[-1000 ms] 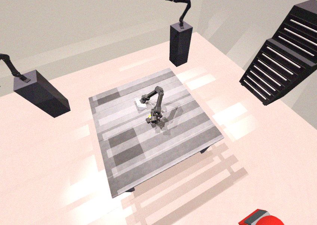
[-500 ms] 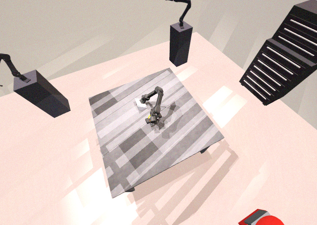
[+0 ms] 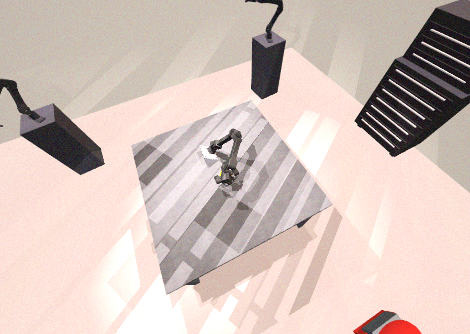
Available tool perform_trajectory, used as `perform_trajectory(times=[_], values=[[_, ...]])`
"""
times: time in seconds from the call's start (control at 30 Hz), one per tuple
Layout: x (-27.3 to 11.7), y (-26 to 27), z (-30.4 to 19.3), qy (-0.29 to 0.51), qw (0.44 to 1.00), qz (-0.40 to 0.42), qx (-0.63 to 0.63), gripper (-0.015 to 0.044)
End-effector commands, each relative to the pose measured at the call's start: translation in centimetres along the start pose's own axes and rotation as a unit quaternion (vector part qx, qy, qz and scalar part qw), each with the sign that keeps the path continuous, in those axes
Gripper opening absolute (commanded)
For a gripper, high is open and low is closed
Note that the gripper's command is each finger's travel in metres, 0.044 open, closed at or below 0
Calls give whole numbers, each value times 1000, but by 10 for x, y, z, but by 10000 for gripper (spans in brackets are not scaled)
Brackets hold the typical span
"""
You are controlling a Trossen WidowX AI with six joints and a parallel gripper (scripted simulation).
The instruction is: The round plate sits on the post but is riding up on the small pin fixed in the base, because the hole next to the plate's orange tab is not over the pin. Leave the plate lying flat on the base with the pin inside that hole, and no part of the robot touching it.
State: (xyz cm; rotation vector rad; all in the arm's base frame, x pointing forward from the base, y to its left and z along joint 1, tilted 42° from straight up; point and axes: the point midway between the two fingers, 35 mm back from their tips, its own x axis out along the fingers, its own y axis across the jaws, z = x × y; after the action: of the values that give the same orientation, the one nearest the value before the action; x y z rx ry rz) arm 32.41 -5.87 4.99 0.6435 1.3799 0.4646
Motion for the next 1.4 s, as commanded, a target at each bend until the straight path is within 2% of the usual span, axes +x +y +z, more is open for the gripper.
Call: perform_trajectory(times=[0.0, 1.37], values=[[2, -7, -3, 5, 1000, -4, 2, 0], [1, -31, -21, 5, 1000, -5, 2, 0]])
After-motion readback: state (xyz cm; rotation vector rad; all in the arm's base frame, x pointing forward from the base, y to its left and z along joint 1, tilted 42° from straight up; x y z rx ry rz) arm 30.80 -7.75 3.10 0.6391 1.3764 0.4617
